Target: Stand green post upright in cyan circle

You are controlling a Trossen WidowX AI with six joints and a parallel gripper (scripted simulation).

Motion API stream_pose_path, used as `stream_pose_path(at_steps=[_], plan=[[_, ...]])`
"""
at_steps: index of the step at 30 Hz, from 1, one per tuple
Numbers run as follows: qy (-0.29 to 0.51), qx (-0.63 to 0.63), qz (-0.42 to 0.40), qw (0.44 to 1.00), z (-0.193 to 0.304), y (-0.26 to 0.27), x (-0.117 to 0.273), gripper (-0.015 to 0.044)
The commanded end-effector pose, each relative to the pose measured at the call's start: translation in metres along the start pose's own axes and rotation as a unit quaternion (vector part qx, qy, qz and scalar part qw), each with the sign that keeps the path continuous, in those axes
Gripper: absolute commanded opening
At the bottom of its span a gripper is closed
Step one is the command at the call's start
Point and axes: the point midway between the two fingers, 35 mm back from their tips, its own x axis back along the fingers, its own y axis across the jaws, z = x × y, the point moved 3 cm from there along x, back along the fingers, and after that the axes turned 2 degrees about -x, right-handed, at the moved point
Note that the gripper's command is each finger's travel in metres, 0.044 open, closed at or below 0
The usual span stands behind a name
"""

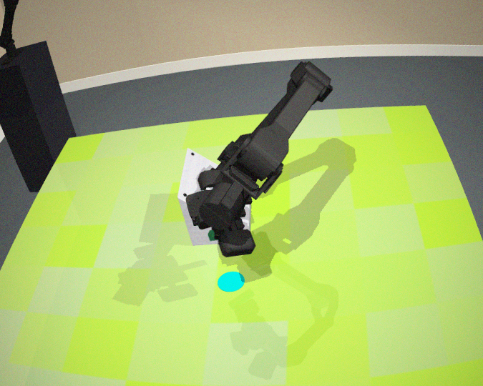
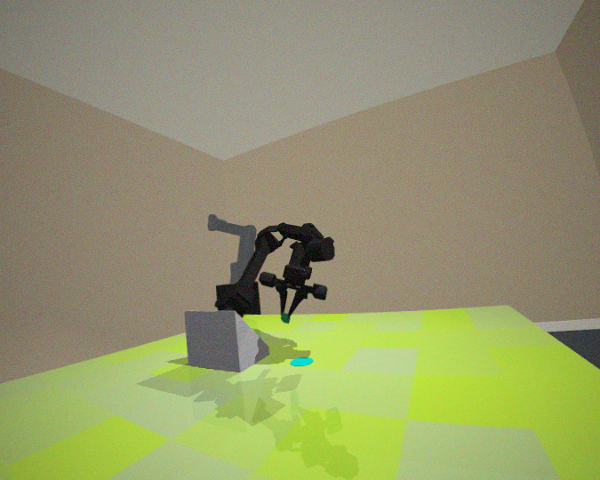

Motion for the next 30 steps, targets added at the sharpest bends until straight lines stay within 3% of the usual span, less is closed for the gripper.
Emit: stream_pose_path(at_steps=[1, 30], plan=[[-0.017, -0.003, 0.003, 1.000, 0.0010, -0.0005, 0.0007, 0.0023], [-0.113, -0.014, 0.031, 0.993, 0.0082, -0.0010, -0.0031, 0.0023]])
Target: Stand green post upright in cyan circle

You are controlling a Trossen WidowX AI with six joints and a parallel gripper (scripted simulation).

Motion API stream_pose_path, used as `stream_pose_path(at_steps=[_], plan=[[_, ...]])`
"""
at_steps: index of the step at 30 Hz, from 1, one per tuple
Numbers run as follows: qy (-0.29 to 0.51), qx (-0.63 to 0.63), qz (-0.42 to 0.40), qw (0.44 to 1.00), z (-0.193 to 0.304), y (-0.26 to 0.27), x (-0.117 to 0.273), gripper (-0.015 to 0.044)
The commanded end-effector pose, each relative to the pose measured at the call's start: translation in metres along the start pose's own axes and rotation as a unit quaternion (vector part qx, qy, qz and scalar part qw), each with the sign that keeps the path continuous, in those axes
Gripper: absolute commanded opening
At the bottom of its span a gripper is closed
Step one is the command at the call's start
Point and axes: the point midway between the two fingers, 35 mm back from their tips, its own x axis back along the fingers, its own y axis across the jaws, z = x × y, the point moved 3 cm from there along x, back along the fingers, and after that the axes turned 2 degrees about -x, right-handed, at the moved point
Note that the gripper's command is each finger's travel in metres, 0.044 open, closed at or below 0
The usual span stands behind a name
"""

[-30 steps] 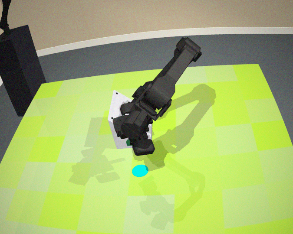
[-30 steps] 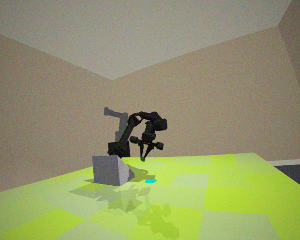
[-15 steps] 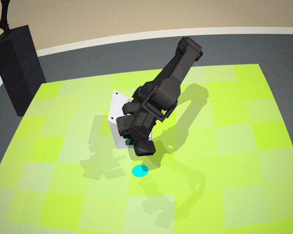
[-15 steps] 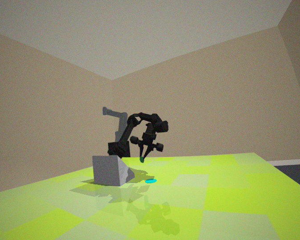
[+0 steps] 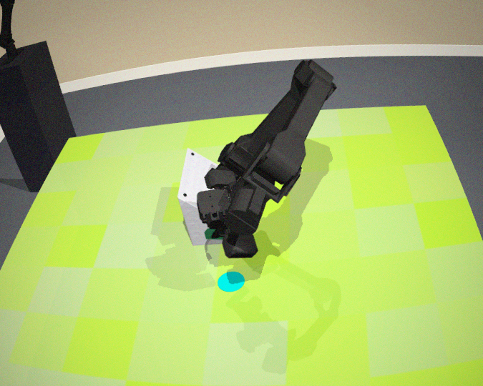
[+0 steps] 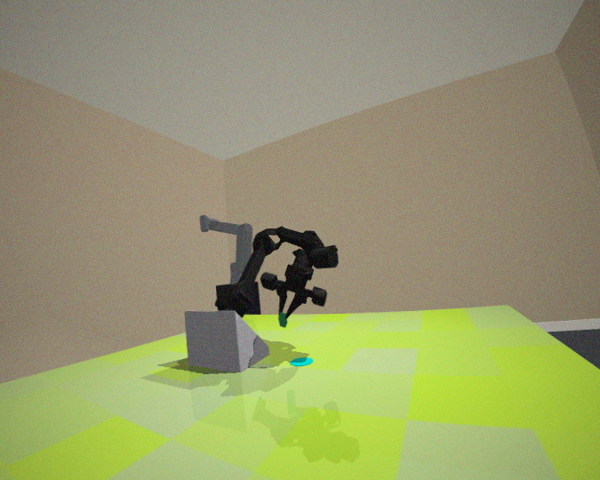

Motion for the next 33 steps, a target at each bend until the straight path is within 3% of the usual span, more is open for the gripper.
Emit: stream_pose_path(at_steps=[1, 33], plan=[[-0.017, -0.005, -0.001, 1.000, 0.0005, -0.0004, 0.0014, 0.0023], [-0.126, -0.026, 0.001, 0.992, 0.0072, 0.0003, 0.0028, 0.0023]])
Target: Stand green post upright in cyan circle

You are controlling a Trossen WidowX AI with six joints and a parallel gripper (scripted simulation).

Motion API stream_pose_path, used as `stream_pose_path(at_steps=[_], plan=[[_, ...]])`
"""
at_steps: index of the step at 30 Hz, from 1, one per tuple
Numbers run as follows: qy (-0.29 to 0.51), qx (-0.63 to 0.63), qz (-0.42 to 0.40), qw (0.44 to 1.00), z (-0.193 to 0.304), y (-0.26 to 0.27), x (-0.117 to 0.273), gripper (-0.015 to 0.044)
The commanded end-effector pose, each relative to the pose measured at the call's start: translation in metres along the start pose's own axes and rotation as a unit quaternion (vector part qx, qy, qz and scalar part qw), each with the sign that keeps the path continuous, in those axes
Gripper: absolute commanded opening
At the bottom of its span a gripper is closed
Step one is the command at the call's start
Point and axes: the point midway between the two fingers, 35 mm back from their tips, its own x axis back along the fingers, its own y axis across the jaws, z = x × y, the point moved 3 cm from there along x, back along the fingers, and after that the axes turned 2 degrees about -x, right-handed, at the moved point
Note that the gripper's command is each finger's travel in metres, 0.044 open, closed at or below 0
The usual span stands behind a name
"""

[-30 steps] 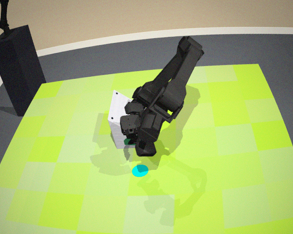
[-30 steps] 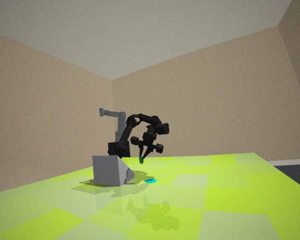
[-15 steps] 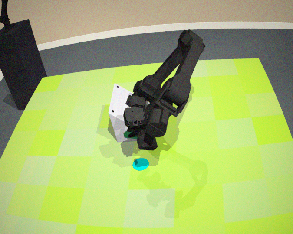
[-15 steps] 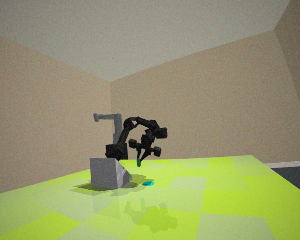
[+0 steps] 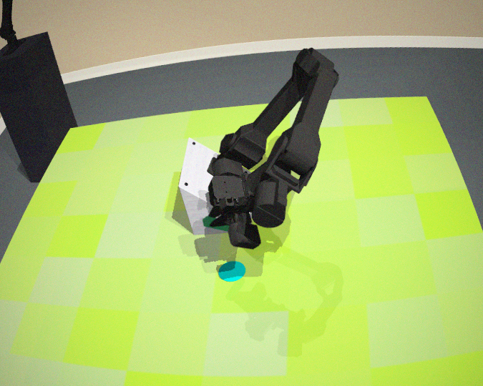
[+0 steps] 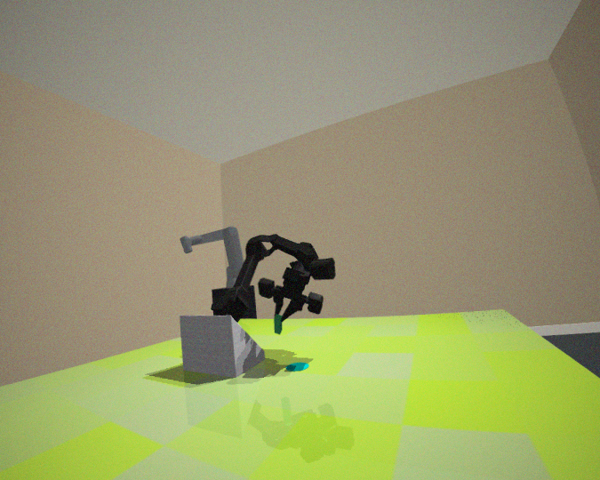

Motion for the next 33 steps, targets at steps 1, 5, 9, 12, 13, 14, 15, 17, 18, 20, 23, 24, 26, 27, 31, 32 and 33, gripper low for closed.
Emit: stream_pose_path(at_steps=[1, 5, 9, 12, 13, 14, 15, 17, 18, 20, 23, 24, 26, 27, 31, 32, 33], plan=[[-0.017, -0.007, -0.005, 1.000, -0.0001, -0.0002, 0.0020, 0.0023], [-0.030, -0.011, -0.007, 0.999, 0.0005, -0.0001, 0.0026, 0.0023], [-0.043, -0.015, -0.009, 0.999, 0.0012, 0.0001, 0.0033, 0.0023], [-0.053, -0.018, -0.011, 0.998, 0.0017, 0.0002, 0.0038, 0.0023], [-0.057, -0.019, -0.012, 0.998, 0.0018, 0.0003, 0.0040, 0.0023], [-0.060, -0.020, -0.013, 0.998, 0.0020, 0.0003, 0.0042, 0.0023], [-0.063, -0.021, -0.013, 0.998, 0.0021, 0.0003, 0.0044, 0.0023], [-0.070, -0.023, -0.015, 0.997, 0.0025, 0.0004, 0.0048, 0.0023], [-0.073, -0.024, -0.016, 0.997, 0.0026, 0.0005, 0.0050, 0.0023], [-0.079, -0.026, -0.018, 0.996, 0.0029, 0.0006, 0.0054, 0.0023], [-0.089, -0.029, -0.020, 0.995, 0.0034, 0.0007, 0.0061, 0.0023], [-0.092, -0.030, -0.021, 0.995, 0.0036, 0.0008, 0.0063, 0.0023], [-0.099, -0.032, -0.023, 0.994, 0.0039, 0.0009, 0.0068, 0.0023], [-0.102, -0.034, -0.025, 0.994, 0.0040, 0.0009, 0.0070, 0.0023], [-0.114, -0.038, -0.029, 0.992, 0.0047, 0.0011, 0.0080, 0.0023], [-0.117, -0.039, -0.030, 0.992, 0.0048, 0.0012, 0.0083, 0.0023], [-0.121, -0.040, -0.032, 0.991, 0.0050, 0.0012, 0.0086, 0.0023]])
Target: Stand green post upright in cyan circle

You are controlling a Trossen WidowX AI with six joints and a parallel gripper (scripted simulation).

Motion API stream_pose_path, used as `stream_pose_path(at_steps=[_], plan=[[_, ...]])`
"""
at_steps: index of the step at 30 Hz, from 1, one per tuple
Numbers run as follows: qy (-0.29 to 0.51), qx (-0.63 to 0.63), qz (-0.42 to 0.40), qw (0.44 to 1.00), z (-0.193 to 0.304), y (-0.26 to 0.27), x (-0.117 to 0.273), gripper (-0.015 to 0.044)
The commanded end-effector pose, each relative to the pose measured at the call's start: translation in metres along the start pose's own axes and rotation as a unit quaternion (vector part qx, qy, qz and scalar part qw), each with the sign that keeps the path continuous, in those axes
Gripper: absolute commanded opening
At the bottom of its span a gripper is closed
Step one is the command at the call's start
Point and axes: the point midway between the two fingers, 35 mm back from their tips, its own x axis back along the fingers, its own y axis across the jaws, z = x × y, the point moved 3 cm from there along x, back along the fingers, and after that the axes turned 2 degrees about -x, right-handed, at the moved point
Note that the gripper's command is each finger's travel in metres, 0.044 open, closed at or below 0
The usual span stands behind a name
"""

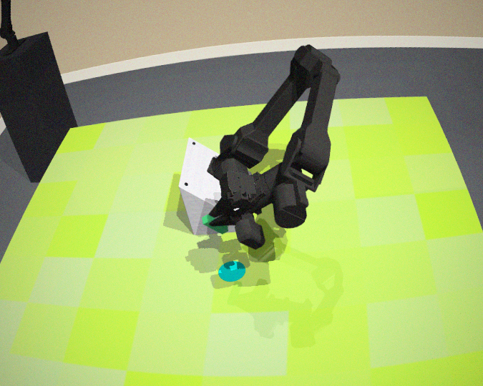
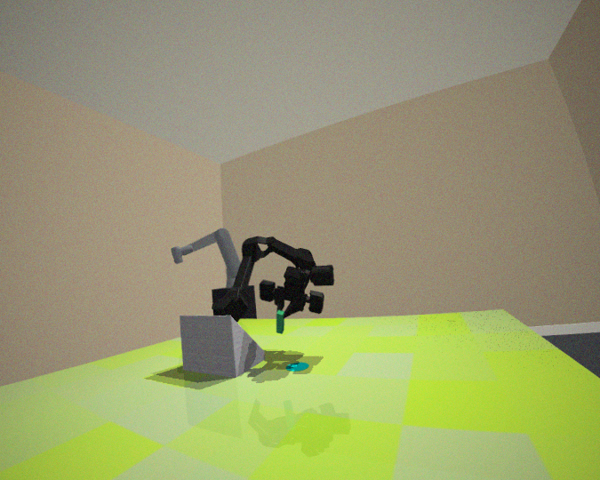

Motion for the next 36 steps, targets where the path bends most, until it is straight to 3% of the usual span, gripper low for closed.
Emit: stream_pose_path(at_steps=[1, 36], plan=[[-0.015, -0.010, -0.009, 1.000, -0.001, 0.000, 0.002, 0.0023], [-0.116, -0.059, -0.067, 0.989, 0.003, 0.002, 0.015, 0.0023]])
